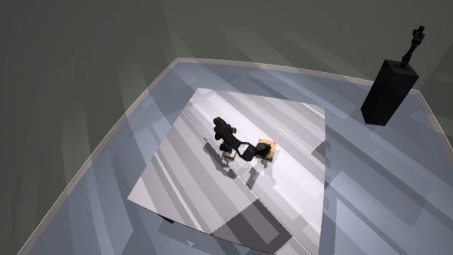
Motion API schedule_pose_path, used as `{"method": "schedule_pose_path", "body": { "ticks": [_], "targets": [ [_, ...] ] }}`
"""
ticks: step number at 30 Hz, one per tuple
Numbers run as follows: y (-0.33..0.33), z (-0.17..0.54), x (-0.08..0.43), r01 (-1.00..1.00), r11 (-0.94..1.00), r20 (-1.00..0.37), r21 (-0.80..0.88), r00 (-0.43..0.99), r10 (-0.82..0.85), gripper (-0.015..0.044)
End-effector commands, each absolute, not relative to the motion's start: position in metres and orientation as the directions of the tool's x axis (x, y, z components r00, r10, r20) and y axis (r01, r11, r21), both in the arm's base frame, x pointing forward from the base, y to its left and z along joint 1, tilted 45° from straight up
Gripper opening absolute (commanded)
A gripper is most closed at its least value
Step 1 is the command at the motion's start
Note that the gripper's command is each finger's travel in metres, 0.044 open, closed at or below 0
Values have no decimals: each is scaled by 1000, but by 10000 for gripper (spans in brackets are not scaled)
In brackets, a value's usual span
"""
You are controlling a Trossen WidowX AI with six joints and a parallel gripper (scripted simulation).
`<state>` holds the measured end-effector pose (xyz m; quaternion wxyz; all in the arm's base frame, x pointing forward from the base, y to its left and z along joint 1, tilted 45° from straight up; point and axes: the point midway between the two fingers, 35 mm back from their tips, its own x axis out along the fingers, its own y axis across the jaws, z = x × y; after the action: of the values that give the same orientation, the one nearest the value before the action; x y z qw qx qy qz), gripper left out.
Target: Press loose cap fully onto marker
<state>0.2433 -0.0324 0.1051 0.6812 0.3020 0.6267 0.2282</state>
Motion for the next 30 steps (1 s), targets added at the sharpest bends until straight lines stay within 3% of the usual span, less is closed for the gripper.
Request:
{"method": "schedule_pose_path", "body": {
  "ticks": [1, 12, 18, 23, 30],
  "targets": [
    [-27, 100, 243, 73, 709, -713, 701, 108, 693, 0],
    [-31, 103, 245, 69, 716, -718, 695, 119, 686, 0],
    [-87, 163, 233, 130, 744, -752, 655, 210, 625, 0],
    [-89, 165, 232, 132, 745, -753, 654, 213, 623, 0],
    [-89, 165, 232, 132, 745, -753, 654, 213, 623, 184]
  ]
}}
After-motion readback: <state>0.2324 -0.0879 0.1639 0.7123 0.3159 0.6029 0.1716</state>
